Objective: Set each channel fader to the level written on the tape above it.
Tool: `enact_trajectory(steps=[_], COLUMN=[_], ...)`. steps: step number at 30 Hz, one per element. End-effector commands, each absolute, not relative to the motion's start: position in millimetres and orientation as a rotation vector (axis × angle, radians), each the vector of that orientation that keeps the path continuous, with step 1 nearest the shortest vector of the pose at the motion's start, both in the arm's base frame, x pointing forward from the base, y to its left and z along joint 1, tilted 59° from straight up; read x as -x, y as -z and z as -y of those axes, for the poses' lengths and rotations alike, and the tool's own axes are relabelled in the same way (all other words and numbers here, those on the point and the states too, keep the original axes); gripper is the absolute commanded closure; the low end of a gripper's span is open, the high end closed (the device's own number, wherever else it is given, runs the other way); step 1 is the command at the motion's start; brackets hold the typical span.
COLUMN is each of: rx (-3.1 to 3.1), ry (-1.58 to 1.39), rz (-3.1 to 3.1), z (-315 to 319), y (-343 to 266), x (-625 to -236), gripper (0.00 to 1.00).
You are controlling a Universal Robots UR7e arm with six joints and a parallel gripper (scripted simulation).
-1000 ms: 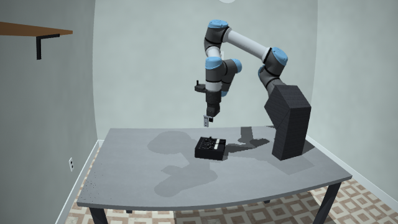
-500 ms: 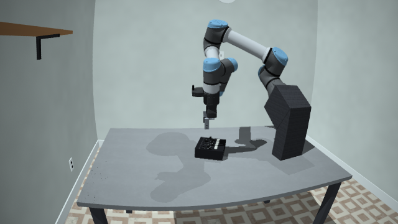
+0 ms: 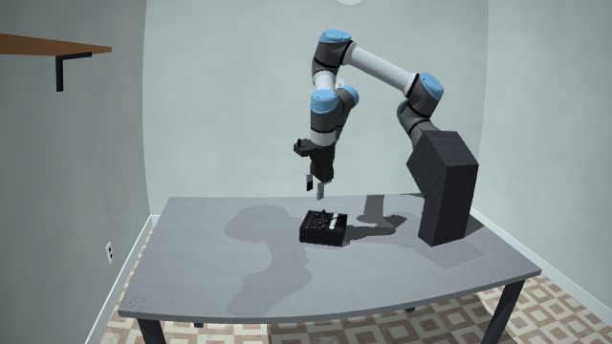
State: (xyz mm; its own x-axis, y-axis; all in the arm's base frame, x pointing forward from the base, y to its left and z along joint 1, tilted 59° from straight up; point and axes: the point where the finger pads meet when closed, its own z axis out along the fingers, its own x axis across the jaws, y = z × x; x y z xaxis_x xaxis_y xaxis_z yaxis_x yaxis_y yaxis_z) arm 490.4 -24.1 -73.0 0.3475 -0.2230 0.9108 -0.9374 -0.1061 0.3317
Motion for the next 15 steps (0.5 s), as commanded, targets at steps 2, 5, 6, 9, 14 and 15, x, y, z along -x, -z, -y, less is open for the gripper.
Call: enact_trajectory(steps=[2, 5, 6, 9, 14, 15], rx=[-1.652, -1.668, -1.672, -1.682, -1.688, -1.688], ry=[-0.671, -0.601, -0.577, -0.505, -0.407, -0.407], rz=[0.78, 0.674, 0.638, 0.532, 0.391, 0.391], z=[19.9, 18.4, 17.9, 16.5, 14.7, 14.7], y=[74.9, 74.3, 74.0, 72.7, 70.4, 70.4], x=[-493.7, -494.9, -495.3, -496.6, -498.6, -498.6], gripper=[0.0, 0.0, 0.0, 0.0, 0.0, 0.0])
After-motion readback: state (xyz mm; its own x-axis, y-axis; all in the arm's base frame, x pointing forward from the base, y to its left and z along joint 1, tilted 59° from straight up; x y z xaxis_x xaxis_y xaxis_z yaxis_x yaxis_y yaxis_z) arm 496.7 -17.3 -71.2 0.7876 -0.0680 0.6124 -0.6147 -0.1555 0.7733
